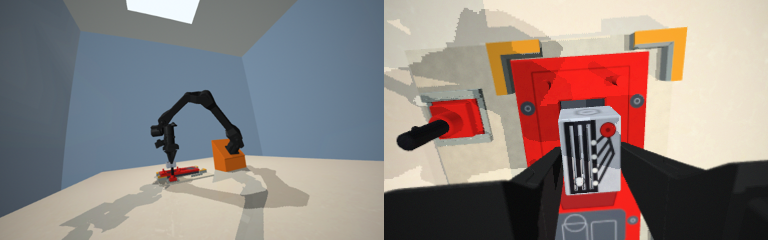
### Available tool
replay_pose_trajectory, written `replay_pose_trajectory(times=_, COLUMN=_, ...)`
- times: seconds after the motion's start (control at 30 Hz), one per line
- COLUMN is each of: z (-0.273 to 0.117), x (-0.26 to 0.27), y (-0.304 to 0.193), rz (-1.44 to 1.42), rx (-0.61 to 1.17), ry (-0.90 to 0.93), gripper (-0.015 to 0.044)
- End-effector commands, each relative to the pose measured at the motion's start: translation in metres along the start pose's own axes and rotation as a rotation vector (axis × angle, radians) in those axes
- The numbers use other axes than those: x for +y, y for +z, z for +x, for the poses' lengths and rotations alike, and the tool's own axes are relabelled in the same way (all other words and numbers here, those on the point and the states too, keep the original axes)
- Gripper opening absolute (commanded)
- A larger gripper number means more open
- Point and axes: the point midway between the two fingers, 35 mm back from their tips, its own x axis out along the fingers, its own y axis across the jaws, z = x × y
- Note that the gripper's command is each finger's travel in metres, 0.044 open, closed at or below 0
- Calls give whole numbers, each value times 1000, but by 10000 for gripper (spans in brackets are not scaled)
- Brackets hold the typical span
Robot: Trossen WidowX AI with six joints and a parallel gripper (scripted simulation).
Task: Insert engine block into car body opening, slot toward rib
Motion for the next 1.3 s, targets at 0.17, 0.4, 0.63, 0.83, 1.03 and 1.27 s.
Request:
replay_pose_trajectory(times=0.17, z=0, x=-1, y=0, rz=17, rx=0, ry=-3, gripper=159)
replay_pose_trajectory(times=0.4, z=0, x=-1, y=0, rz=17, rx=0, ry=-3, gripper=159)
replay_pose_trajectory(times=0.63, z=0, x=-1, y=0, rz=11, rx=0, ry=-3, gripper=159)
replay_pose_trajectory(times=0.83, z=0, x=-1, y=0, rz=-9, rx=0, ry=-3, gripper=159)
replay_pose_trajectory(times=1.03, z=2, x=-1, y=0, rz=-8, rx=0, ry=-3, gripper=159)
replay_pose_trajectory(times=1.27, z=4, x=-1, y=0, rz=9, rx=0, ry=-3, gripper=159)
